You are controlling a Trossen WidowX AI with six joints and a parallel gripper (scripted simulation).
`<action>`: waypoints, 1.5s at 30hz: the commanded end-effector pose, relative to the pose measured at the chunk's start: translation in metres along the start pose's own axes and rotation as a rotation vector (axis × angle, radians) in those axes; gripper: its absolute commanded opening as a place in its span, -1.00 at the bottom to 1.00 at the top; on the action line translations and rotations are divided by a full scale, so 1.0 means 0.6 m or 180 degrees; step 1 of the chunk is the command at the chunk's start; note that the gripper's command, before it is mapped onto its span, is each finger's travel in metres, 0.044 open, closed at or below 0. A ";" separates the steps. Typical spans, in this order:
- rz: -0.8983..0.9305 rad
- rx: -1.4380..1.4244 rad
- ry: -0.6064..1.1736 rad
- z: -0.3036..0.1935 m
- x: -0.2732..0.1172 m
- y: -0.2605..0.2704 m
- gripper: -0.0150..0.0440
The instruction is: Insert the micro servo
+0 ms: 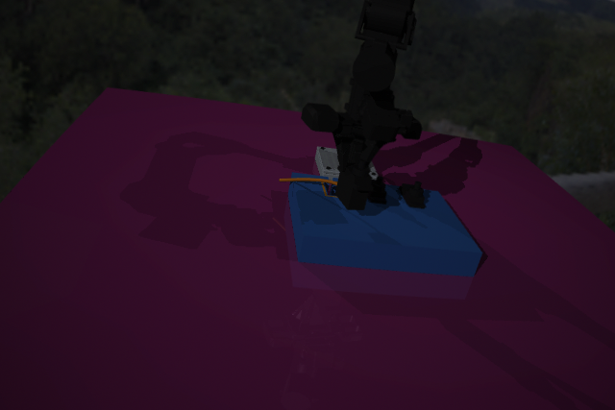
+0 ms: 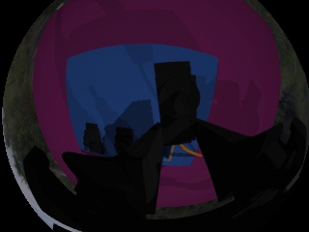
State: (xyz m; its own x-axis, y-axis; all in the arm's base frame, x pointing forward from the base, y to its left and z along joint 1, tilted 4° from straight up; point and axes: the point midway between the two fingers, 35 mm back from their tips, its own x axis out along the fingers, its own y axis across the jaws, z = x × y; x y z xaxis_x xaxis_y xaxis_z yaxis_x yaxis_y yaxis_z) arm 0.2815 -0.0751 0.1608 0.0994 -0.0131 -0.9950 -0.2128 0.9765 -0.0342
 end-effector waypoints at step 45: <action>0.0010 0.0673 0.0025 -0.178 0.017 0.039 -0.49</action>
State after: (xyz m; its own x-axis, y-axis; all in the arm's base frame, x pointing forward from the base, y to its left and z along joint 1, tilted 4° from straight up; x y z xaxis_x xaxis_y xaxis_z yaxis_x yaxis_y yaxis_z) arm 0.1736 -0.0758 0.1439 0.0884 -0.0147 -0.9960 0.0006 0.9999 -0.0147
